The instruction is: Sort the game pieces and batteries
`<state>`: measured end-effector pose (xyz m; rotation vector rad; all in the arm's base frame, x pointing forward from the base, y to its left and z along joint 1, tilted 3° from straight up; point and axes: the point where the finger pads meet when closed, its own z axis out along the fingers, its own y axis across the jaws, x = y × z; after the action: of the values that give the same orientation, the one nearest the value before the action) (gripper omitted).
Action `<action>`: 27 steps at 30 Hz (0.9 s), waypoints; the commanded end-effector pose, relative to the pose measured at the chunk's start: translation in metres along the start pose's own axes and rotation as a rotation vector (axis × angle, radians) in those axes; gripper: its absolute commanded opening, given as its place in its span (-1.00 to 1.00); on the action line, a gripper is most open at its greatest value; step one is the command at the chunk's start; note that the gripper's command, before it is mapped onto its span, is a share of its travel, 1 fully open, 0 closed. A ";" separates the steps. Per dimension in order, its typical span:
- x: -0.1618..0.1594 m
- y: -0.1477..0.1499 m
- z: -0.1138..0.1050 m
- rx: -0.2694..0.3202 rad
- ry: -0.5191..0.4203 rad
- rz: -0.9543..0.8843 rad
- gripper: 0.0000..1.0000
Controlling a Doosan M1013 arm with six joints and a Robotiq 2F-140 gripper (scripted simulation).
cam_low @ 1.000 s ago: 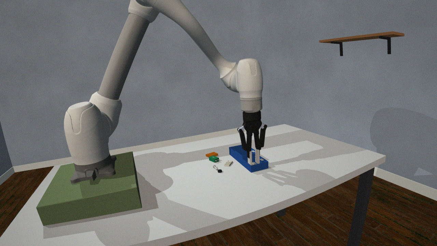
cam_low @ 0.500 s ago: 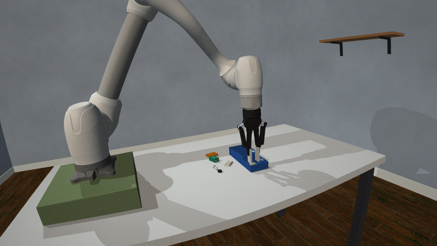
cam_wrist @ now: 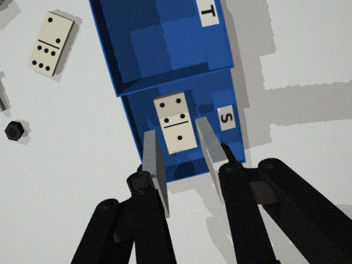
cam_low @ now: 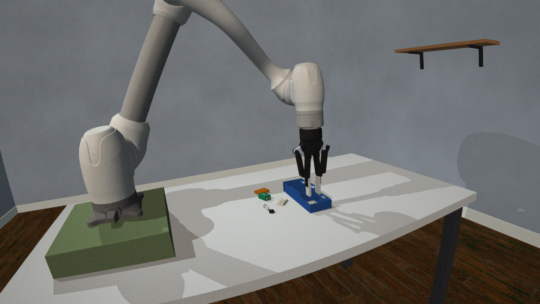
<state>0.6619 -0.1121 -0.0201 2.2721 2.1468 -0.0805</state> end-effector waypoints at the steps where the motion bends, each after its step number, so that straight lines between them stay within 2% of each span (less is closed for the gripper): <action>1: 0.000 0.000 -0.017 0.000 0.000 0.000 -0.61; 10: 0.000 0.000 -0.020 0.000 0.000 0.000 -0.61; 11: 0.006 -0.006 -0.020 0.000 0.000 0.050 -0.51; 14: 0.025 -0.023 -0.020 0.000 0.000 0.187 -0.51; 20: 0.062 -0.056 -0.020 0.002 0.007 0.361 -0.51; 22: 0.062 -0.056 -0.020 0.002 0.007 0.361 -0.51; 23: 0.068 -0.061 -0.020 0.003 0.008 0.446 -0.51; 27: 0.093 -0.084 -0.021 0.004 0.012 0.553 -0.51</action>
<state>0.6025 -0.0376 -0.0020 2.6872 1.6243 -0.0554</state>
